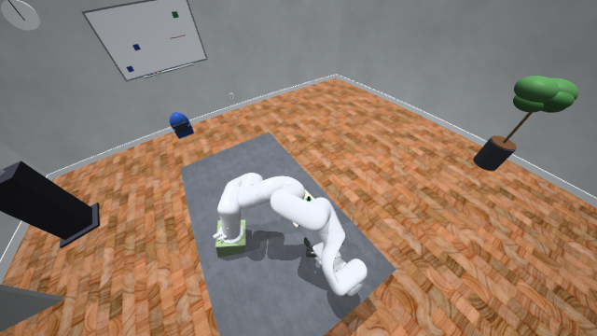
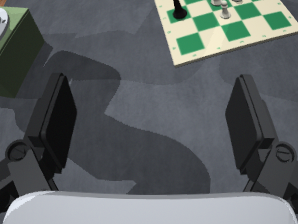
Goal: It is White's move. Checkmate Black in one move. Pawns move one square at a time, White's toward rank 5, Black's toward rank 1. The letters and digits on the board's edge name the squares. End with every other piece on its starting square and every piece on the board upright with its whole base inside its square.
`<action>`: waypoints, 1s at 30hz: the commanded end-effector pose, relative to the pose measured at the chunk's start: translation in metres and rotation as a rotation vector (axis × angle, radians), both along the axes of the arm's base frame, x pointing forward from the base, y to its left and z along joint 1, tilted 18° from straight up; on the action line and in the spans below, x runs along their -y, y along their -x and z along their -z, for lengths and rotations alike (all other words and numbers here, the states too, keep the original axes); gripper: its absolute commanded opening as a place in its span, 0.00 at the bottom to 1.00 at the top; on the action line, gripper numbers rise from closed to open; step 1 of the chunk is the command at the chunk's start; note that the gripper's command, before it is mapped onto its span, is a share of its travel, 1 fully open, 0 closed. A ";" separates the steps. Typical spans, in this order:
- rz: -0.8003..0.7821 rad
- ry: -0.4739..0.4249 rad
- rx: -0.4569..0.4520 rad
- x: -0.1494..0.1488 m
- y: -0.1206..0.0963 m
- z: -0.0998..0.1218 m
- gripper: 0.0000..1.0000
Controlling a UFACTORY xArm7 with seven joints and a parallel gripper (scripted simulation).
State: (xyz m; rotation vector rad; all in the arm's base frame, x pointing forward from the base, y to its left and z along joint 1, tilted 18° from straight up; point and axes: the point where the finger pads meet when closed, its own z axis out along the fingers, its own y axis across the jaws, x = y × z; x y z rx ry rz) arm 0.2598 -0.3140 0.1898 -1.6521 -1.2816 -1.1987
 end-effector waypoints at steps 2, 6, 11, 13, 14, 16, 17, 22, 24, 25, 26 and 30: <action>-0.095 -0.032 0.087 -0.006 -0.059 0.031 1.00; -0.137 -0.059 0.142 -0.018 -0.085 0.046 1.00; -0.190 -0.109 0.233 -0.039 -0.123 0.067 1.00; -0.190 -0.109 0.233 -0.039 -0.123 0.067 1.00; -0.205 -0.128 0.265 -0.047 -0.135 0.073 1.00; -0.214 -0.141 0.287 -0.053 -0.143 0.077 1.00; -0.219 -0.148 0.299 -0.056 -0.147 0.079 1.00; -0.221 -0.152 0.305 -0.058 -0.149 0.080 1.00; -0.221 -0.152 0.305 -0.058 -0.149 0.080 1.00; -0.221 -0.152 0.305 -0.058 -0.149 0.080 1.00; -0.221 -0.152 0.305 -0.058 -0.149 0.080 1.00; -0.221 -0.152 0.305 -0.058 -0.149 0.080 1.00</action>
